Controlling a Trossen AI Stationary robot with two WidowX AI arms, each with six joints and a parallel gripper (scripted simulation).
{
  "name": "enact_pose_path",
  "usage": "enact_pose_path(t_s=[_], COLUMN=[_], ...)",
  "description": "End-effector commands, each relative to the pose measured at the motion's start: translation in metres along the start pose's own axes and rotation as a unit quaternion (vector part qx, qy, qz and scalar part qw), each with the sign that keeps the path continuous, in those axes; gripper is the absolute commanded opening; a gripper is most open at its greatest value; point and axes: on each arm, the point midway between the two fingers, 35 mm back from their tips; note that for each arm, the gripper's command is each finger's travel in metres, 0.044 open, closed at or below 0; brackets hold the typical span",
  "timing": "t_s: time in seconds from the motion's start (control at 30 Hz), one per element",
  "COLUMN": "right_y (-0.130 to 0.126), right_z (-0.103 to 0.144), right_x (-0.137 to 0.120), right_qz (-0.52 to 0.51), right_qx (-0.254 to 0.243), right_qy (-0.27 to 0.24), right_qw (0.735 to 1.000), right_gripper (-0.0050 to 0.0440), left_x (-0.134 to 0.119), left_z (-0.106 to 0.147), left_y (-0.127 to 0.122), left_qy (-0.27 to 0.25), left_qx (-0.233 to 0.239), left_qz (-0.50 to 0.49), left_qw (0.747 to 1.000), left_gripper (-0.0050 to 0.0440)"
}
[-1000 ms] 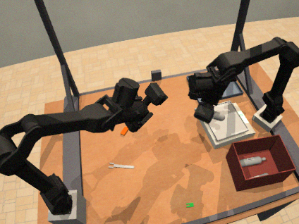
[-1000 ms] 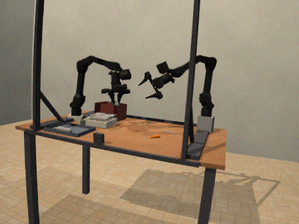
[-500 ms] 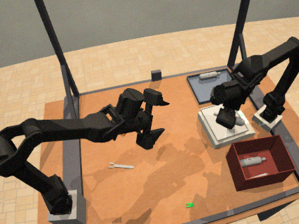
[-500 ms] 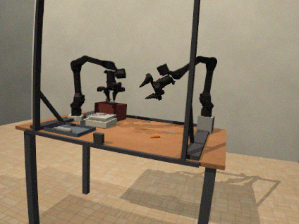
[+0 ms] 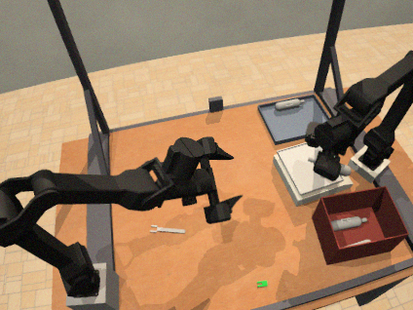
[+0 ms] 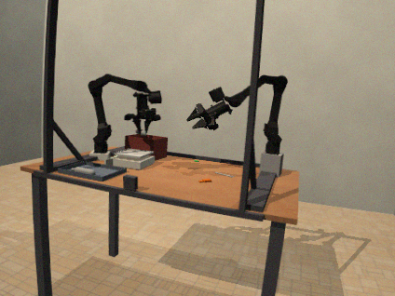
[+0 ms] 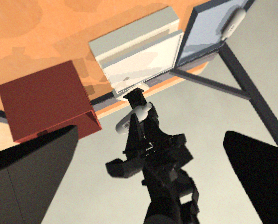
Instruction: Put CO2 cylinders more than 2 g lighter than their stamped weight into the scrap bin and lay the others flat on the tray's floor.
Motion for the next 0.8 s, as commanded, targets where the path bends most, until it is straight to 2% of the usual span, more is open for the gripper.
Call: enact_pose_path(t_s=[0.0,0.13,0.33,0.43,0.77], right_y=[0.006,0.017,0.028,0.03,0.029], right_z=[0.006,0.007,0.008,0.008,0.008], right_x=[-0.009,-0.011,-0.013,-0.014,-0.014], right_qz=[0.064,0.162,0.247,0.261,0.264], right_qx=[-0.001,0.012,0.026,0.029,0.028], right_qy=[0.02,0.025,0.029,0.029,0.029], right_qw=[0.998,0.986,0.968,0.965,0.964], right_gripper=[0.044,0.044,0.044,0.044,0.044], left_x=[-0.002,-0.005,-0.009,-0.002,0.003], left_z=[0.007,-0.003,-0.011,0.004,0.012], left_y=[-0.002,0.003,0.007,0.007,0.002], left_qy=[-0.01,-0.002,-0.001,-0.015,-0.011], left_qx=[0.011,0.0,-0.001,0.022,0.018], left_qz=[-0.005,-0.003,-0.002,-0.008,-0.005], left_qw=[1.0,1.0,1.0,1.0,1.0], left_gripper=[-0.005,-0.005,-0.005,-0.005,-0.005])
Point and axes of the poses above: on each arm, the point midway between the two fingers, 35 mm back from their tips, its own z axis back along the fingers, its own y axis across the jaws, x = y × z
